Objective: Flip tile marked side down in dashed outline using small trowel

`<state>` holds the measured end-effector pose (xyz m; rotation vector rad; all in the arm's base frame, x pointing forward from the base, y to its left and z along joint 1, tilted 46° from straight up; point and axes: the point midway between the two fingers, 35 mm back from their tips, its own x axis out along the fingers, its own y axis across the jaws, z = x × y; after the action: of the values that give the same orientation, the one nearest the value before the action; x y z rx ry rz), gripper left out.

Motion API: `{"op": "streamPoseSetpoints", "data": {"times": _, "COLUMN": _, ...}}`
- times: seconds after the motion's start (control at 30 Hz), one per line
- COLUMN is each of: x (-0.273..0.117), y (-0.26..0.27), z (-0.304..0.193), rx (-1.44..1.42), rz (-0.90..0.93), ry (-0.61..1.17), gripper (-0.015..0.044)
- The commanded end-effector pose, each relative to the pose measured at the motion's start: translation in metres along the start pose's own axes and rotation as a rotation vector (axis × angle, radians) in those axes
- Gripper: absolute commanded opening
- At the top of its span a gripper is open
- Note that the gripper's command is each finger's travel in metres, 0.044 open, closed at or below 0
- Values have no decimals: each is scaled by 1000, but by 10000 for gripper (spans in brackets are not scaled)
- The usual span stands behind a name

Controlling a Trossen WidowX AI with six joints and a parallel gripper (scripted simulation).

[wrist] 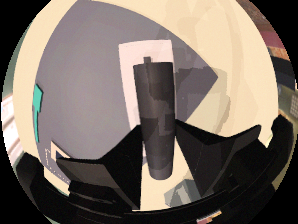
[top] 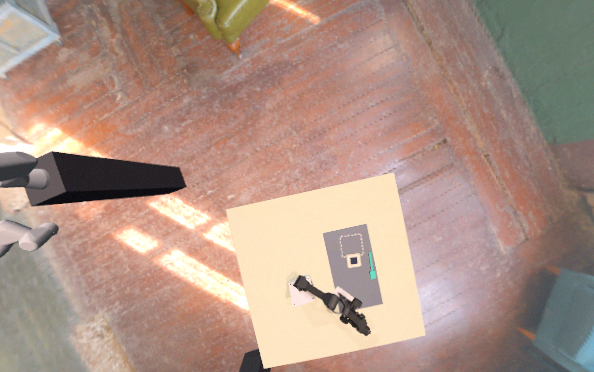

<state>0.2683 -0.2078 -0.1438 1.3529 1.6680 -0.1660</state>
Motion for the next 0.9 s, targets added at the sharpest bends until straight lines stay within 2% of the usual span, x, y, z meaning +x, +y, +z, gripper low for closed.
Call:
{"op": "streamPoseSetpoints", "data": {"times": 0.0, "x": 3, "y": -1, "z": -1, "rx": -105, "rz": -3, "ry": 7, "gripper": 130}}
{"op": "streamPoseSetpoints", "data": {"times": 0.37, "x": 3, "y": -1, "z": -1, "rx": -422, "rz": -2, "ry": 8, "gripper": 130}}
{"op": "streamPoseSetpoints", "data": {"times": 0.53, "x": 3, "y": -1, "z": -1, "rx": -441, "rz": -2, "ry": 8, "gripper": 130}}
{"op": "streamPoseSetpoints", "data": {"times": 0.7, "x": 3, "y": -1, "z": -1, "rx": -441, "rz": -2, "ry": 8, "gripper": 261}}
{"op": "streamPoseSetpoints", "data": {"times": 0.87, "x": 3, "y": -1, "z": -1, "rx": -441, "rz": -2, "ry": 8, "gripper": 270}}
